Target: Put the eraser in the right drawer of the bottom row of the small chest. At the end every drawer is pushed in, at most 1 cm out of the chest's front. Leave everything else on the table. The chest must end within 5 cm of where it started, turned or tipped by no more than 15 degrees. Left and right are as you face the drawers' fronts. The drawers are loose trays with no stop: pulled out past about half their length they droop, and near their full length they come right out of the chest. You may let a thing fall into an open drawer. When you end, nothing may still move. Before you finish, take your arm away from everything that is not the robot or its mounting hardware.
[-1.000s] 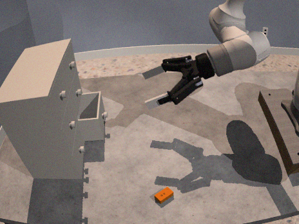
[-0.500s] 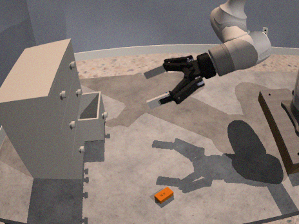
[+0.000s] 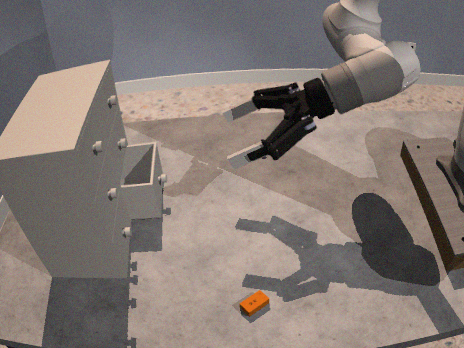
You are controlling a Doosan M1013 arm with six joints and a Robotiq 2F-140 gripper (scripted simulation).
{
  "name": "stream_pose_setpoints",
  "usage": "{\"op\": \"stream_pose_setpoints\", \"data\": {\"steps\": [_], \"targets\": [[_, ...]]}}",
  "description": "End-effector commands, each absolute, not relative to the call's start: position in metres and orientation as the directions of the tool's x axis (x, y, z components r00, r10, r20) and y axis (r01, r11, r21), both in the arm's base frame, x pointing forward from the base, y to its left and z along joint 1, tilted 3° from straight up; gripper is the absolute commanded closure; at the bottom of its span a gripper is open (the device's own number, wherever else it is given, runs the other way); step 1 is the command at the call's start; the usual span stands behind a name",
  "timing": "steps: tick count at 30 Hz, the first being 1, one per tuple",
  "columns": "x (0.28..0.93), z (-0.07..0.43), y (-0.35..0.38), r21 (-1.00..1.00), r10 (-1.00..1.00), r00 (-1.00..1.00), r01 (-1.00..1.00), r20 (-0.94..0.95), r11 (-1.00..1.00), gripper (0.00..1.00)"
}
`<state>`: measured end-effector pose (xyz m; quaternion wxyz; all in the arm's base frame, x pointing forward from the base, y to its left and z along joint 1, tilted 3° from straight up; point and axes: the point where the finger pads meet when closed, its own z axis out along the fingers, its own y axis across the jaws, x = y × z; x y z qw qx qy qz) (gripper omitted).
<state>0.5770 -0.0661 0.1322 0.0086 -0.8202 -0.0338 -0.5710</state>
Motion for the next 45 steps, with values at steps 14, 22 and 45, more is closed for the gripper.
{"op": "stream_pose_setpoints", "data": {"steps": [14,22,45], "targets": [[0.577,0.139,-0.066,0.024,0.055,0.524,0.066,0.85,-0.998,0.0],[0.577,0.142,-0.066,0.023,0.059,0.599,0.067,0.798,-0.998,0.0],[0.576,0.148,-0.065,0.023,0.065,0.739,0.067,0.671,-0.997,0.0]]}}
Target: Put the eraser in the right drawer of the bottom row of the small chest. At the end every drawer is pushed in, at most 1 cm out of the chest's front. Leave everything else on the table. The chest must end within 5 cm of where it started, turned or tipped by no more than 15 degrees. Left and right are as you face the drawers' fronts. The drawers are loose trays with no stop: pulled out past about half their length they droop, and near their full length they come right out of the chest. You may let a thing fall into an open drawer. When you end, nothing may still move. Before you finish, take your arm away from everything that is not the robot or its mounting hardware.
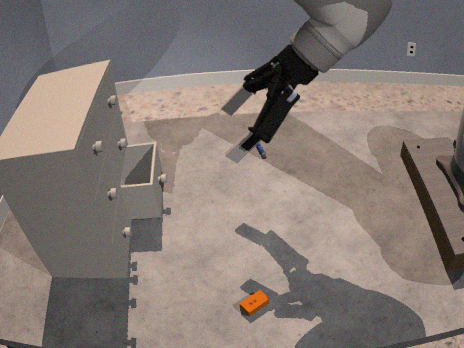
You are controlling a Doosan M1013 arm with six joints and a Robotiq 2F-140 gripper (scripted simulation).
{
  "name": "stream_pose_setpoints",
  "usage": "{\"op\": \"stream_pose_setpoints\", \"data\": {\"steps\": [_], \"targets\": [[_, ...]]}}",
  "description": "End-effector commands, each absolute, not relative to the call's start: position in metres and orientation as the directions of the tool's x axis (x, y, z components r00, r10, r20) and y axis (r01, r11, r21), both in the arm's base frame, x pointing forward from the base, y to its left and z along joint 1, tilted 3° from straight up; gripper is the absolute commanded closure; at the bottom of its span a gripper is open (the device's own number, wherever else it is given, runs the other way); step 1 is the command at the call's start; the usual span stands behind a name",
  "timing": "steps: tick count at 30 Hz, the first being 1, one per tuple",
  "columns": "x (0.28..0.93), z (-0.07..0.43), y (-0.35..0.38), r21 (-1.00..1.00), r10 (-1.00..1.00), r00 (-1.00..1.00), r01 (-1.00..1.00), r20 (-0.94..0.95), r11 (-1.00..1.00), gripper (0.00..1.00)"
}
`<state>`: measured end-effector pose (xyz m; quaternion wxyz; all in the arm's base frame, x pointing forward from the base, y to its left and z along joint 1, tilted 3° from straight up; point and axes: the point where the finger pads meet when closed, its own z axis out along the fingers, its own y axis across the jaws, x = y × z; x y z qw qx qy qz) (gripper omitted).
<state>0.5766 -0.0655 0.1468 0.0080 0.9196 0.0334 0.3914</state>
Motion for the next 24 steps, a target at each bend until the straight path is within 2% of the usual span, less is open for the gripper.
{"op": "stream_pose_setpoints", "data": {"steps": [1,24], "targets": [[0.5764,0.1484,-0.0654,0.024,0.065,0.744,0.066,0.665,-0.998,0.0],[0.5761,0.1569,-0.0653,0.024,0.07,0.891,0.066,0.45,-0.998,0.0]]}}
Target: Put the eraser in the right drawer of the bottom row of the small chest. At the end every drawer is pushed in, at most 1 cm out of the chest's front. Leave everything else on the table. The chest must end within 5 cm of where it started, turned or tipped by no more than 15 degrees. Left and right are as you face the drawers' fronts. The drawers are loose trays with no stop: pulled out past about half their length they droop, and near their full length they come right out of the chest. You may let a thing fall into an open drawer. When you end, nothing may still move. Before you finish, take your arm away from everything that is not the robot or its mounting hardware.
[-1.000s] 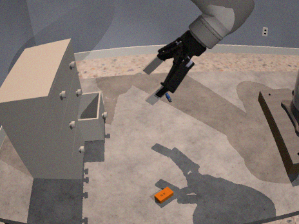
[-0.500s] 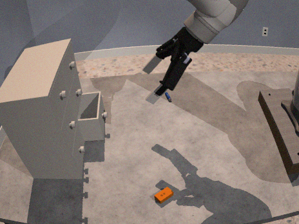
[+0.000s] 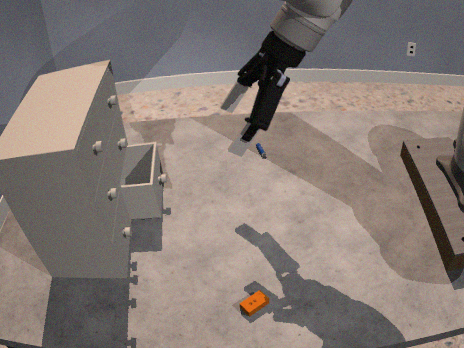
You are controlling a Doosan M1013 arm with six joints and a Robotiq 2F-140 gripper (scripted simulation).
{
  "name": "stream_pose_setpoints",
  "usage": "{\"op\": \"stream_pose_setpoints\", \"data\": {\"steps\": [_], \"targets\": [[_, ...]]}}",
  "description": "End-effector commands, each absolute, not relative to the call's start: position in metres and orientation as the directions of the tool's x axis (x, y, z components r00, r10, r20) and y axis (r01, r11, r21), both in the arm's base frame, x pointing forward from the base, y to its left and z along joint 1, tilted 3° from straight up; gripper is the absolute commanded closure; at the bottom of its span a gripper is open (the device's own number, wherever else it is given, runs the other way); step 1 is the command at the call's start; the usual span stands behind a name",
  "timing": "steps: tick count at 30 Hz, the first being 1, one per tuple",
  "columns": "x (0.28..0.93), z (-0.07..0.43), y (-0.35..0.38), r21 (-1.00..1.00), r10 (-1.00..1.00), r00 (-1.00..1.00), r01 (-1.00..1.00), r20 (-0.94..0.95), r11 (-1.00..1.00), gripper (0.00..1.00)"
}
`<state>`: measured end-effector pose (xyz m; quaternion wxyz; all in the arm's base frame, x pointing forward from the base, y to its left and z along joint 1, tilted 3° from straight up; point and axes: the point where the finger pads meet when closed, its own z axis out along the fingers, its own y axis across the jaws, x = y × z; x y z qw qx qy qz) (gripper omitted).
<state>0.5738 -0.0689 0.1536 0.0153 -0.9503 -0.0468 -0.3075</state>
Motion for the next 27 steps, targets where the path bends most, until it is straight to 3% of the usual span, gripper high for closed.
{"op": "stream_pose_setpoints", "data": {"steps": [1,13,27], "targets": [[0.576,0.158,-0.065,0.024,0.07,0.903,0.066,0.425,-0.998,0.0],[0.576,0.167,-0.065,0.024,0.069,0.984,0.066,0.166,-0.998,0.0],[0.576,0.171,-0.065,0.024,0.067,0.996,0.066,0.051,-0.998,0.0]]}}
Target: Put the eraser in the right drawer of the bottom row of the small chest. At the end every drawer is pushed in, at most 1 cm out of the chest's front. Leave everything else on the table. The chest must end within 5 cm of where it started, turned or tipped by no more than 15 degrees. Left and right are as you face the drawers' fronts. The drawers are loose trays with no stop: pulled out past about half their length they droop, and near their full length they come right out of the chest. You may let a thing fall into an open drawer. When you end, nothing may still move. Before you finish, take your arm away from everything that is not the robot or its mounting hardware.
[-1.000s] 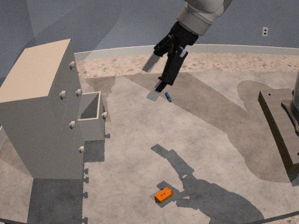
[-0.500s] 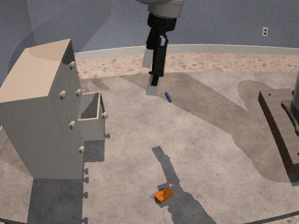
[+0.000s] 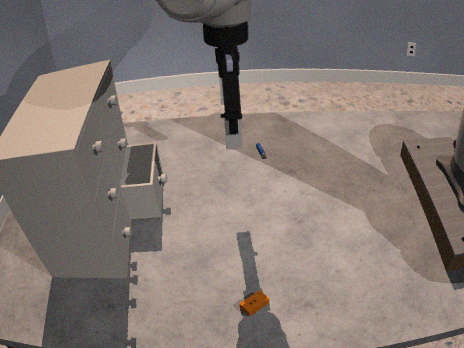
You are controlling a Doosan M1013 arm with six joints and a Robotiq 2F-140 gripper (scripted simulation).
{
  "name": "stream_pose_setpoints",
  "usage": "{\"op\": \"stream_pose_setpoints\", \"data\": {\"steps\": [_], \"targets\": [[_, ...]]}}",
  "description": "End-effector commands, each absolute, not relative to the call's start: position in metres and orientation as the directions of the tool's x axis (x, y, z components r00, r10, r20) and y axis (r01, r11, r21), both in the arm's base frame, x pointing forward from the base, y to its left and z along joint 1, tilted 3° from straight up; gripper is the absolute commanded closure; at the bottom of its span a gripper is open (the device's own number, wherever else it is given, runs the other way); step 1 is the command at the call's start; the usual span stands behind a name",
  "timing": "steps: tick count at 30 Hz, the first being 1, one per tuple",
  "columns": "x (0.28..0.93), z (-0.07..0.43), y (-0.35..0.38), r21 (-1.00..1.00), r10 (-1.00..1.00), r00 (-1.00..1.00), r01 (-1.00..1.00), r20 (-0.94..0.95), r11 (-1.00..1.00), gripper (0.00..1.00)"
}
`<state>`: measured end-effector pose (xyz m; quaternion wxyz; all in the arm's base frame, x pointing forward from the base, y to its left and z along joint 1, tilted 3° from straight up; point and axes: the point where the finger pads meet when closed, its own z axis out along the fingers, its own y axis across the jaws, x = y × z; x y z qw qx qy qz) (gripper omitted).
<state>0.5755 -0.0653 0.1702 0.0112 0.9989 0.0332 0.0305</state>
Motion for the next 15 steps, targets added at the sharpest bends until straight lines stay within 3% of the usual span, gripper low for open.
{"op": "stream_pose_setpoints", "data": {"steps": [1,15], "targets": [[0.5755,0.1706,-0.0652,0.024,0.067,0.997,0.066,0.048,-0.998,0.0],[0.5755,0.1709,-0.0652,0.024,0.067,0.997,0.066,0.039,-0.998,0.0]]}}
